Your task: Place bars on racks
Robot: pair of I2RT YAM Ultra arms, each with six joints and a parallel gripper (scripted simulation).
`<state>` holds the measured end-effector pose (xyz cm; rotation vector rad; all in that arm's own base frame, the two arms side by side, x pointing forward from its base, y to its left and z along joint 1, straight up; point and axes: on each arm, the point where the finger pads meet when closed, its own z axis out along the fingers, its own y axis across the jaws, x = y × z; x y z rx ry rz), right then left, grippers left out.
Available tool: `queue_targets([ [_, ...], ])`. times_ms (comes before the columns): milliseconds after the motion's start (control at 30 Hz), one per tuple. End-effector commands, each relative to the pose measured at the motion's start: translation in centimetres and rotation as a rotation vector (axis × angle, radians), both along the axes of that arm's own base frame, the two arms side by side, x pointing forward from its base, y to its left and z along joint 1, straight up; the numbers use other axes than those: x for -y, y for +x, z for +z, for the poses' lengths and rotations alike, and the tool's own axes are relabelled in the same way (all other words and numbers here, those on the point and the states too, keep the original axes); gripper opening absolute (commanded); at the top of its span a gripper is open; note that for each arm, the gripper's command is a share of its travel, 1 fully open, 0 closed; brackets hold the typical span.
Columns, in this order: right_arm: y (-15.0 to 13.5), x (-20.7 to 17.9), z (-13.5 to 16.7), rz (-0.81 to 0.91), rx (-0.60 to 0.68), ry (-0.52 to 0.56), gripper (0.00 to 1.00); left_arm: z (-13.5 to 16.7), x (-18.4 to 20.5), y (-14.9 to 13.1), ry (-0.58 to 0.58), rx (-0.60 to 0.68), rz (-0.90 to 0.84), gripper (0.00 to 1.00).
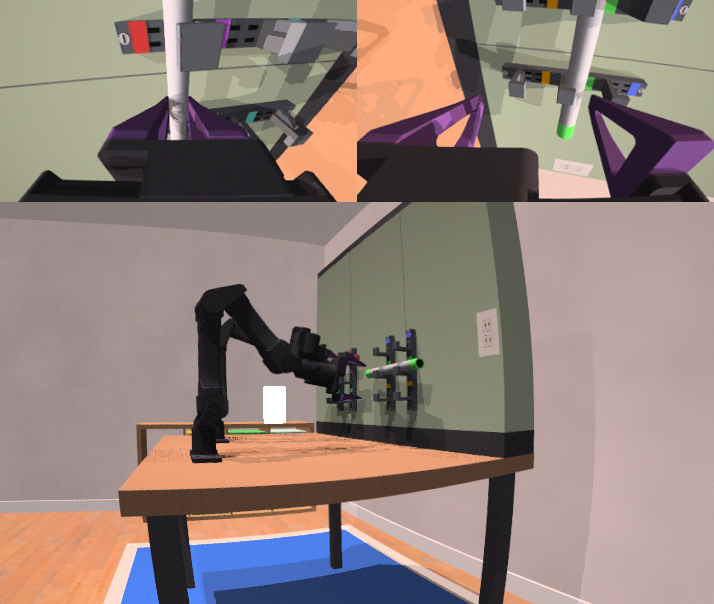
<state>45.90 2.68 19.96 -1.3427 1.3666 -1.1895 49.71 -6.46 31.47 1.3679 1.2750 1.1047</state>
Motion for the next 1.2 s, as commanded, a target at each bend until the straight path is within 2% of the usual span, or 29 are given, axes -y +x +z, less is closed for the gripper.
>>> queue_targets([
  [0,-0.29,-0.15,1.77,-0.002,0.041,0.017,1.0,4.63,0.41,-0.17,-0.027,0.144,-0.005,0.0],
  [1167,-0.31,-0.1,1.62,-0.004,0.035,0.016,1.0,4.31,0.42,-0.14,-0.025,0.135,-0.005,0.0],
])
